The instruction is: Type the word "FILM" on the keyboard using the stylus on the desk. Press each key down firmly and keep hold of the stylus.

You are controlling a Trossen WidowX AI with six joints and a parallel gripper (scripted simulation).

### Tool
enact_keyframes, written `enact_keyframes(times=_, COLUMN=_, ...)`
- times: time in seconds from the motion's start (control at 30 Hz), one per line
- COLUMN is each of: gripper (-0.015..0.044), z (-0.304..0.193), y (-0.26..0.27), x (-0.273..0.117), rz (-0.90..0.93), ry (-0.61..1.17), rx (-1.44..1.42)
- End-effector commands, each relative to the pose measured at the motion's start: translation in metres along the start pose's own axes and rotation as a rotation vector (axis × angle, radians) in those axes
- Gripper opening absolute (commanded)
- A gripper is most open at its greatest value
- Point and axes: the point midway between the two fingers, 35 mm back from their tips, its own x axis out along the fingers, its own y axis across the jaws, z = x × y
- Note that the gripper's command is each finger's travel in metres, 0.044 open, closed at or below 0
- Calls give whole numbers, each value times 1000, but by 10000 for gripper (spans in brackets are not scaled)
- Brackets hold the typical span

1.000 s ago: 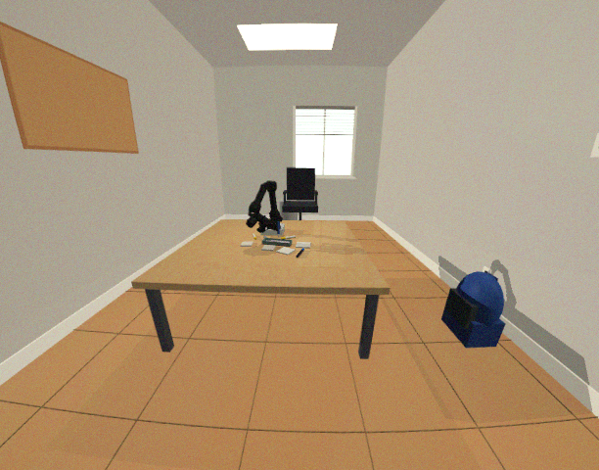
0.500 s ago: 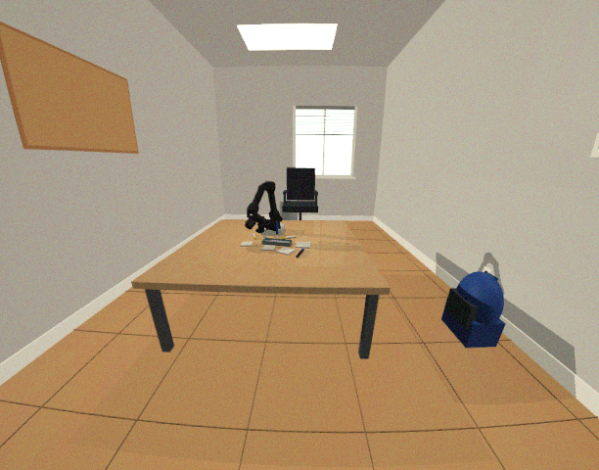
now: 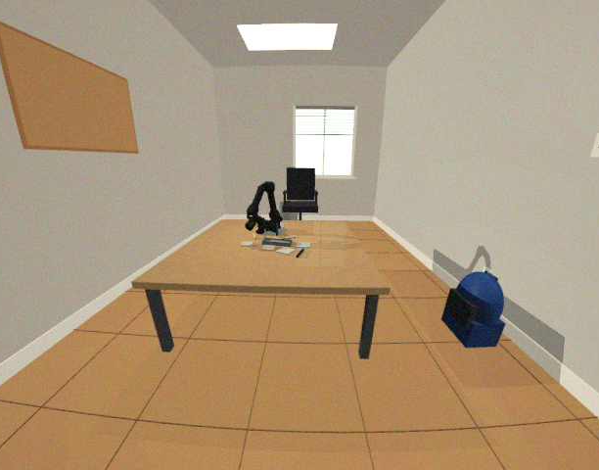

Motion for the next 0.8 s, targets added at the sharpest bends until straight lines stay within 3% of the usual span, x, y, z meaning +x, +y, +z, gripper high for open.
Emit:
enact_keyframes(times=0.0, gripper=81, z=2, y=0, x=0, rz=-2, ry=-3, rx=-5)
enact_keyframes(times=0.77, gripper=81, z=10, y=0, x=5, rz=-2, ry=-3, rx=-5)
